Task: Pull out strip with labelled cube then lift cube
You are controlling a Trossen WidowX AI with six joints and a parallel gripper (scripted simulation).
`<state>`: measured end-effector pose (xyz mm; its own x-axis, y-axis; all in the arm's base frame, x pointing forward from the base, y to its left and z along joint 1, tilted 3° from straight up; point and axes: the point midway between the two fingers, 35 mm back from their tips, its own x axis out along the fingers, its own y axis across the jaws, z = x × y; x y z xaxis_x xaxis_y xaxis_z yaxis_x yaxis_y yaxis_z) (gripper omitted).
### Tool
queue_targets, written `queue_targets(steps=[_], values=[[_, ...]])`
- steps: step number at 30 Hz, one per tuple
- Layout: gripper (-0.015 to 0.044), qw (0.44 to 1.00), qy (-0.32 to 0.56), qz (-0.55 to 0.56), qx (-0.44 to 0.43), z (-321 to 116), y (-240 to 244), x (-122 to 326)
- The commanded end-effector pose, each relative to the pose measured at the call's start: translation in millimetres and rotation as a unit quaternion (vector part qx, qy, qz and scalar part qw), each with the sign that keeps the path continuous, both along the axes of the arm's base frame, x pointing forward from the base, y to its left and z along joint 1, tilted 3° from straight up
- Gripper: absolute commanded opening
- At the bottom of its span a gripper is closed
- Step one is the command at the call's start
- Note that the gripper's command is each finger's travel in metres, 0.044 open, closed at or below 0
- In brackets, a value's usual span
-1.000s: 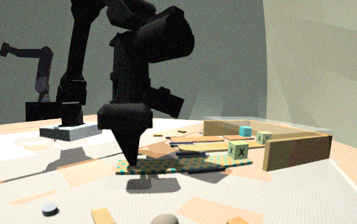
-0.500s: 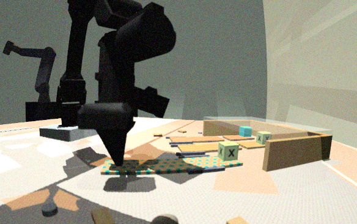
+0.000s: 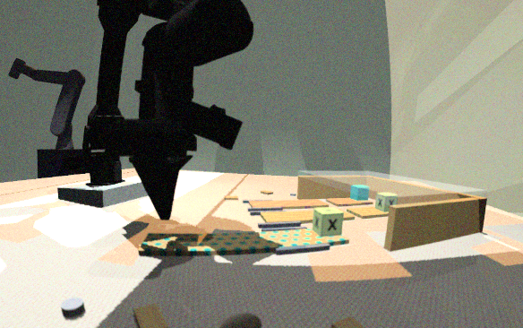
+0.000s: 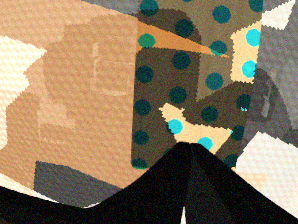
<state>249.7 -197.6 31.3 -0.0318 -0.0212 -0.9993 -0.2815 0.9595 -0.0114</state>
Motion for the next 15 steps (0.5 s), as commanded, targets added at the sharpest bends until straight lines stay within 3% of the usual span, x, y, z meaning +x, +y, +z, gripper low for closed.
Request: queue_targets(steps=[1, 2, 15], values=[[0.0, 1.0, 0.0, -0.002, -0.005, 14, -1, 1], [0.0, 1.0, 0.0, -0.002, -0.005, 14, -1, 1], [0.0341, 1.0, -0.002, -0.016, -0.004, 22, 18, 59]])
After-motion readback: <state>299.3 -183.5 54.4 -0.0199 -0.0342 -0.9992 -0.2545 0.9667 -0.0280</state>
